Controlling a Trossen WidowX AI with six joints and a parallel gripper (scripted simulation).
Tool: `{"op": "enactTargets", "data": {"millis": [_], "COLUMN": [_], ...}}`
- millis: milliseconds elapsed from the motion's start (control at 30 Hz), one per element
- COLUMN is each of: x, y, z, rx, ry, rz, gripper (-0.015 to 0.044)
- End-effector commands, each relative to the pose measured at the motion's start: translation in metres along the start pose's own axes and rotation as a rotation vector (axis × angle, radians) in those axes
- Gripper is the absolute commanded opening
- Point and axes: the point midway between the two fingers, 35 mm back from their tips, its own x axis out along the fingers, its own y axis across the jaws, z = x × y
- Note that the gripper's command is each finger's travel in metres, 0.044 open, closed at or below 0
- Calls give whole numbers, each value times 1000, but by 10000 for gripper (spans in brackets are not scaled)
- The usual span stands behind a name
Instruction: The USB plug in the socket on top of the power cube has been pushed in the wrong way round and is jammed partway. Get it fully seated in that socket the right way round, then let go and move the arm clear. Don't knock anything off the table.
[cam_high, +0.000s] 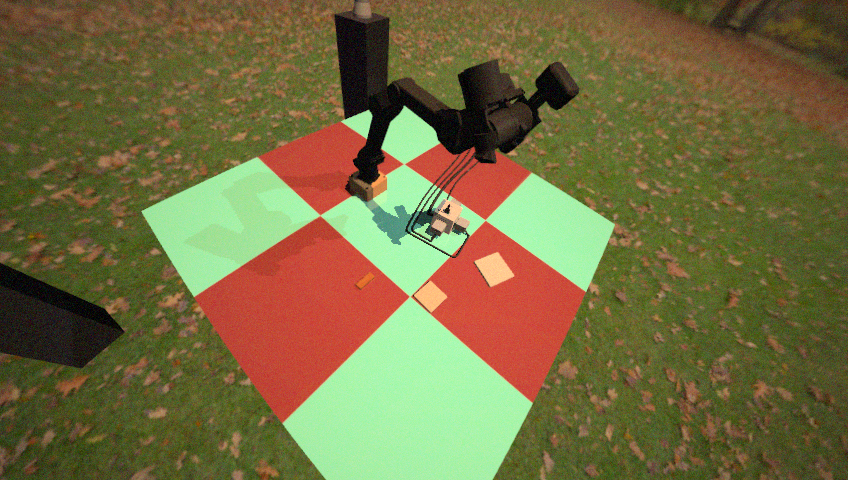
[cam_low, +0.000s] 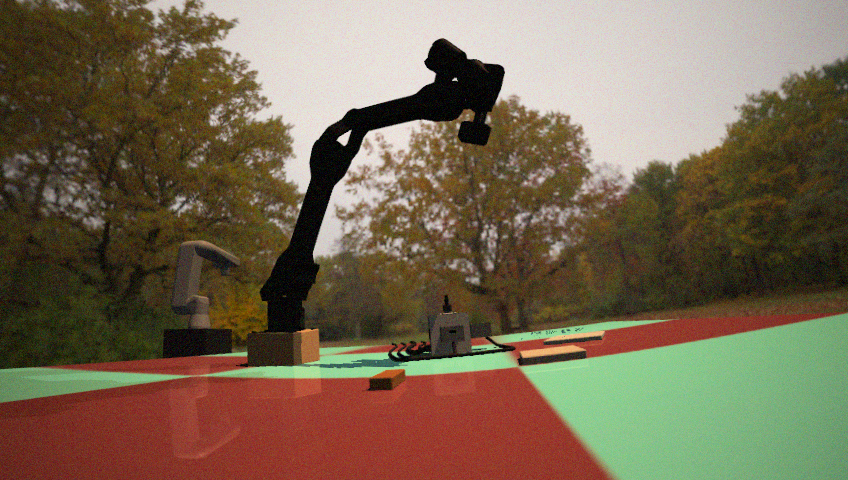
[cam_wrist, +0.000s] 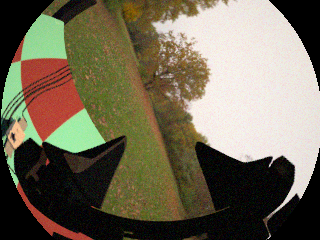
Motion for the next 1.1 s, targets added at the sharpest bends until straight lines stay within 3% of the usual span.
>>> {"op": "enactTargets", "data": {"millis": [0,167,500,800,1067], "x": [2,36,55,37,-6], "y": [0,27,122,229,322], "z": [-2,-60,-107,-102,-55], "rx": [11,293,537,636,633], "ry": [5,230,610,926,1130], "rz": [-10,-164,-45,290,789], "gripper": [426,440,440,440,440]}}
